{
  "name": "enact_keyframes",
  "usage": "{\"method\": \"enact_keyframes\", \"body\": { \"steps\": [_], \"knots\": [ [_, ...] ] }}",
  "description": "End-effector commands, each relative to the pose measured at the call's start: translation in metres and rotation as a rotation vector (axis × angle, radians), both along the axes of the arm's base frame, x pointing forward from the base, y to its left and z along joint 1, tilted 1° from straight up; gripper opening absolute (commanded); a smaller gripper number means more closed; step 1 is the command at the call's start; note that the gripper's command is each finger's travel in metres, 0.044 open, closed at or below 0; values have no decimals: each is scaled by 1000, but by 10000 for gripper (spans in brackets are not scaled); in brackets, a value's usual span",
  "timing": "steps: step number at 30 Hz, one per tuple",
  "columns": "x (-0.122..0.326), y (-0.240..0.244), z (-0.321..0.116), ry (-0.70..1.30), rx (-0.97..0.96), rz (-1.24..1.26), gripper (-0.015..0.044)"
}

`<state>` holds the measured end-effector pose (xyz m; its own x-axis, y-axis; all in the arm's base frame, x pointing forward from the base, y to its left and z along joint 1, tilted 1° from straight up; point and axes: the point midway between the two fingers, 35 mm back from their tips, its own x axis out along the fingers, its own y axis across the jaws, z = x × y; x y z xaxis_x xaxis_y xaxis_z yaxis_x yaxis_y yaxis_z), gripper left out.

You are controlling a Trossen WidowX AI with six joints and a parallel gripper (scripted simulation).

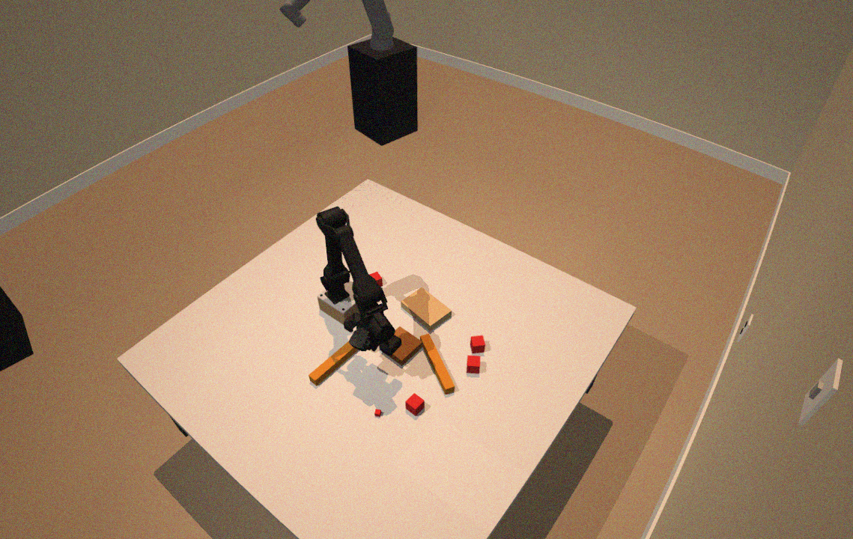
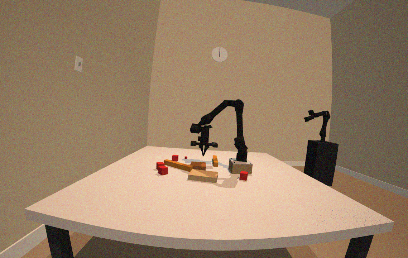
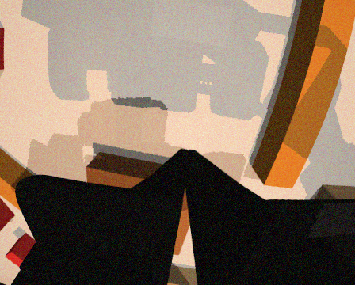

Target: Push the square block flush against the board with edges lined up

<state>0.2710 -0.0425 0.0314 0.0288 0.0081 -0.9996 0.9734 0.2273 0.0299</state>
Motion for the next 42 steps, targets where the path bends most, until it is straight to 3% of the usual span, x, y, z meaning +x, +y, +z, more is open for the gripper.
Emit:
{"method": "enact_keyframes", "body": {
  "steps": [1,7,12,42],
  "knots": [
    [-12,14,-1,12,7,-78,0],
    [-12,14,-5,12,7,-78,0],
    [-12,15,-57,12,7,-78,0],
    [-14,53,-56,13,10,-78,0]
  ]
}}
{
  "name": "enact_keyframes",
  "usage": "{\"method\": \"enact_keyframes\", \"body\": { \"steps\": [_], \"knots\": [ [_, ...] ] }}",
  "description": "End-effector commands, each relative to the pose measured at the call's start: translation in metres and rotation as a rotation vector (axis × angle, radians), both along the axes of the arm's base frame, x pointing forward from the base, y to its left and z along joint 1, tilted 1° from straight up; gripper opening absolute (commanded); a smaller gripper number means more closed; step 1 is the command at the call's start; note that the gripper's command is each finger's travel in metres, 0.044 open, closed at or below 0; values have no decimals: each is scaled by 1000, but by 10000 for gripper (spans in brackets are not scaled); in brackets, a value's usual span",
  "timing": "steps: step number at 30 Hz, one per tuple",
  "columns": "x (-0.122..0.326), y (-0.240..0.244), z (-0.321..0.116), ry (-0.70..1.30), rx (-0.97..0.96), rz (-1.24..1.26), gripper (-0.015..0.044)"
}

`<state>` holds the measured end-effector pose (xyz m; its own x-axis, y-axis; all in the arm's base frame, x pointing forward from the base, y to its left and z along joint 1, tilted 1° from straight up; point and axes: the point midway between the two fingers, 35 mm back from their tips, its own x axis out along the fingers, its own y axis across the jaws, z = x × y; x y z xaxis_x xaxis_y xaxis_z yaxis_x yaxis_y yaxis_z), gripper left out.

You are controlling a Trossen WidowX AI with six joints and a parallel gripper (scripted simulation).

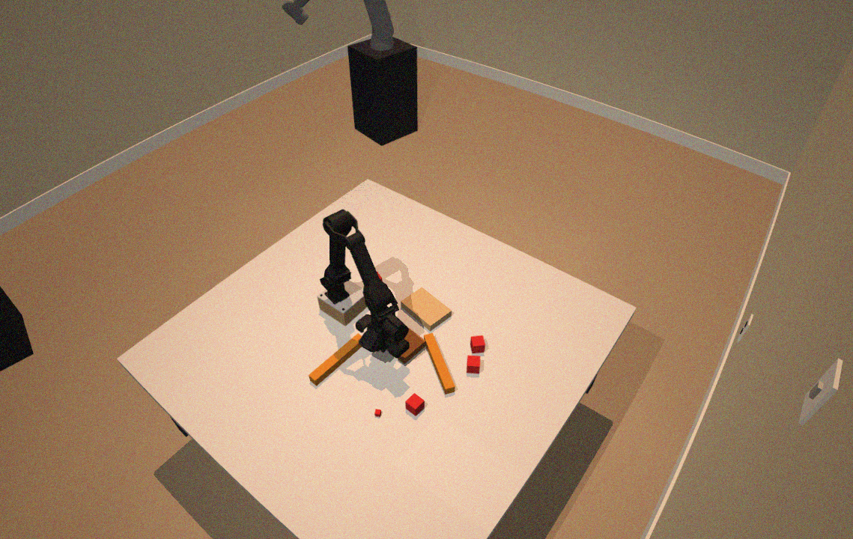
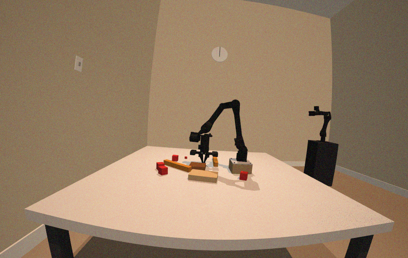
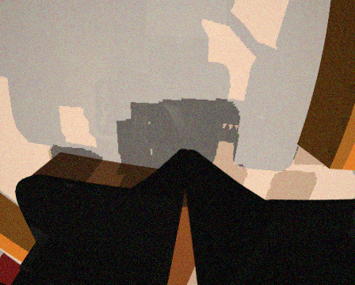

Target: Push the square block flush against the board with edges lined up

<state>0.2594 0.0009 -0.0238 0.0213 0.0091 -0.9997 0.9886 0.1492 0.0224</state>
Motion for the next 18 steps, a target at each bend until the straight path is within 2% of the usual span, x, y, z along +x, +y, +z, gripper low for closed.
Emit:
{"method": "enact_keyframes", "body": {
  "steps": [1,10,18],
  "knots": [
    [-2,11,-1,4,7,2,0],
    [-3,26,-1,4,9,2,0],
    [-1,17,-1,4,8,2,0]
  ]
}}
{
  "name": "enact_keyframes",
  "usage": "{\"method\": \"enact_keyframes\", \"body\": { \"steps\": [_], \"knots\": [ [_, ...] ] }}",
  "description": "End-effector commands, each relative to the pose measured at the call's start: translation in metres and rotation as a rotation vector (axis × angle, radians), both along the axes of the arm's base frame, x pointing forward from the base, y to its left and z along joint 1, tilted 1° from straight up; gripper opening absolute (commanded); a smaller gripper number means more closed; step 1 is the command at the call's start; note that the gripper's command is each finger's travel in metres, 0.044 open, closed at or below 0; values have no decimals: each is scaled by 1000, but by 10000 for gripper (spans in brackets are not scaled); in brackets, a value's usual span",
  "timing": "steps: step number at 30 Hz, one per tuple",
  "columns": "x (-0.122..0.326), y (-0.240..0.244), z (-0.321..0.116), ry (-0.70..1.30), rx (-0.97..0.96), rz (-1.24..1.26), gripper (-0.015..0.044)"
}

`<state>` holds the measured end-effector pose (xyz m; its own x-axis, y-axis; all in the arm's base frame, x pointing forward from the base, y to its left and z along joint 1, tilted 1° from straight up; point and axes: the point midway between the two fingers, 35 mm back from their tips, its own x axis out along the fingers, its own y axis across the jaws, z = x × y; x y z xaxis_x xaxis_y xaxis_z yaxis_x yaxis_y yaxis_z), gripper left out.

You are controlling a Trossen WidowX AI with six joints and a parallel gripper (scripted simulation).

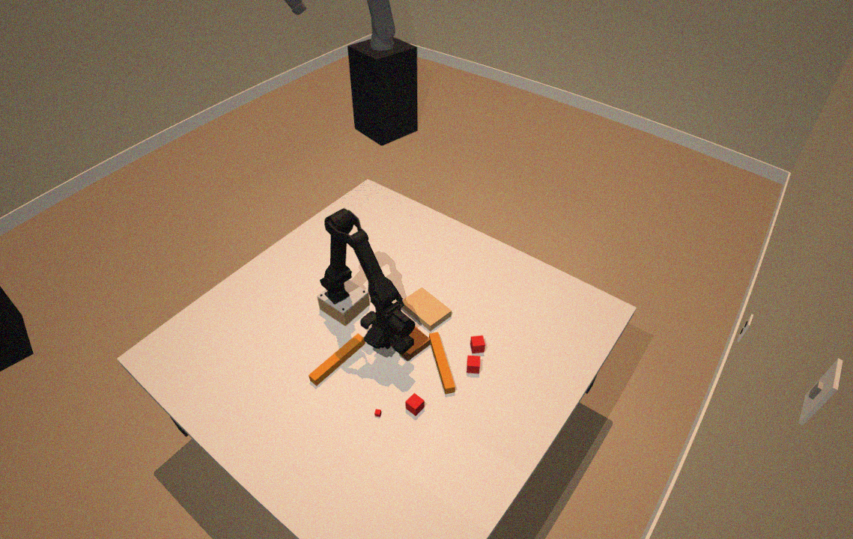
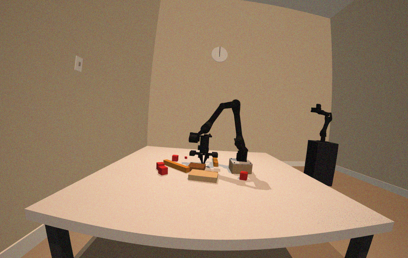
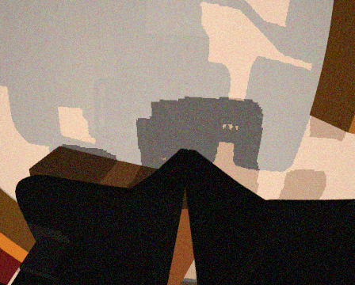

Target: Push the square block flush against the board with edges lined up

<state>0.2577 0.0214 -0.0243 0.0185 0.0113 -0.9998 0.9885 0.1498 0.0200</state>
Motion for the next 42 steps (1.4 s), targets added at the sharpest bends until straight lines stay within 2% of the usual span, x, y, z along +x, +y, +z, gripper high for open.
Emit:
{"method": "enact_keyframes", "body": {
  "steps": [1,29,31,34,42],
  "knots": [
    [1,-5,0,1,6,1,0],
    [8,-49,-1,1,2,1,0],
    [8,-44,11,0,-1,-2,0],
    [6,-45,51,0,2,1,0],
    [9,-45,50,-10,-2,1,0]
  ]
}}
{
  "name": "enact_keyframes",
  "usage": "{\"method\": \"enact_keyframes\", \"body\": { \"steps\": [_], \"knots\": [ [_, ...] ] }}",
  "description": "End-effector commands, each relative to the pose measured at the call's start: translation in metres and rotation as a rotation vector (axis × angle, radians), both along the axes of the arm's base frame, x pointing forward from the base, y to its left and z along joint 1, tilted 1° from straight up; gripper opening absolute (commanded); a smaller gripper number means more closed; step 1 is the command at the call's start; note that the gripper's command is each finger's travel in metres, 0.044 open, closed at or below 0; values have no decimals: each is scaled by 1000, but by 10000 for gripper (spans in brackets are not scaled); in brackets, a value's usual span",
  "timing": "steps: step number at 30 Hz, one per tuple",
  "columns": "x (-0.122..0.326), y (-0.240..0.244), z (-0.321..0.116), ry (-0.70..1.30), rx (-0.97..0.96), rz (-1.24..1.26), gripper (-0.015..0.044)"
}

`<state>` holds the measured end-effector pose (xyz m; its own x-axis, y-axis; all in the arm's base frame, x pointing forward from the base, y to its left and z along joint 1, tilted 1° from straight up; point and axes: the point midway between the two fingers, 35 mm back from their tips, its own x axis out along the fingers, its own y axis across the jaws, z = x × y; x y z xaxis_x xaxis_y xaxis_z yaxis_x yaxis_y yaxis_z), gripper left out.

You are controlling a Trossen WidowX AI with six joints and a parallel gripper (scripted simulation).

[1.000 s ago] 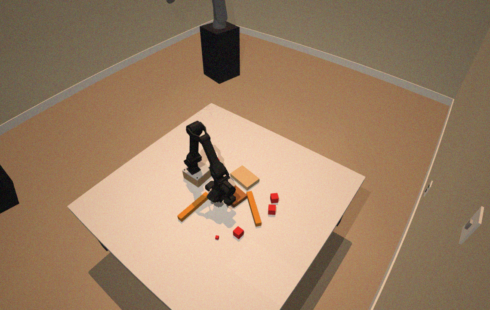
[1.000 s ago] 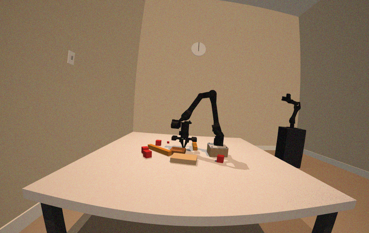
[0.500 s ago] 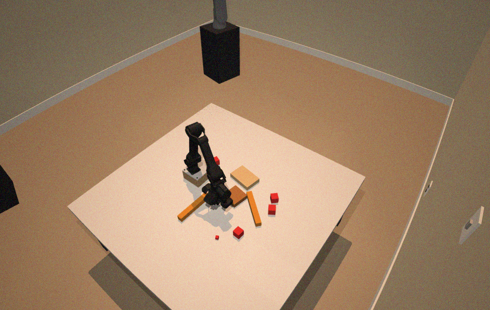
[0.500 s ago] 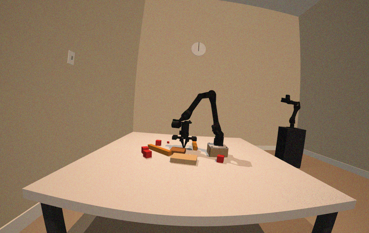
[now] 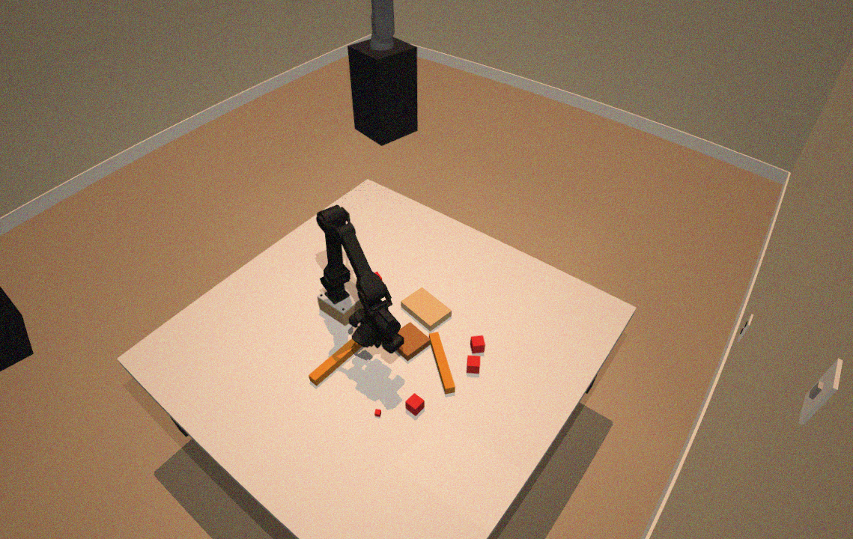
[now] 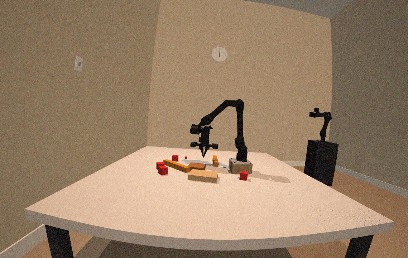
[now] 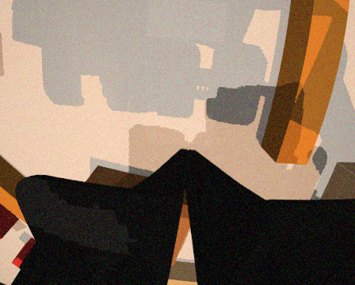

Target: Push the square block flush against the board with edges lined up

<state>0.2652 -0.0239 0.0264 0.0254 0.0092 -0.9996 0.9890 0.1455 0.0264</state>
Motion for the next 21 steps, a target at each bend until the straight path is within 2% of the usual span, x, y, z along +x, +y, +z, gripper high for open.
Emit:
{"method": "enact_keyframes", "body": {
  "steps": [1,21],
  "knots": [
    [3,1,0,-3,-1,23,0],
    [55,47,8,-11,-13,712,0]
  ]
}}
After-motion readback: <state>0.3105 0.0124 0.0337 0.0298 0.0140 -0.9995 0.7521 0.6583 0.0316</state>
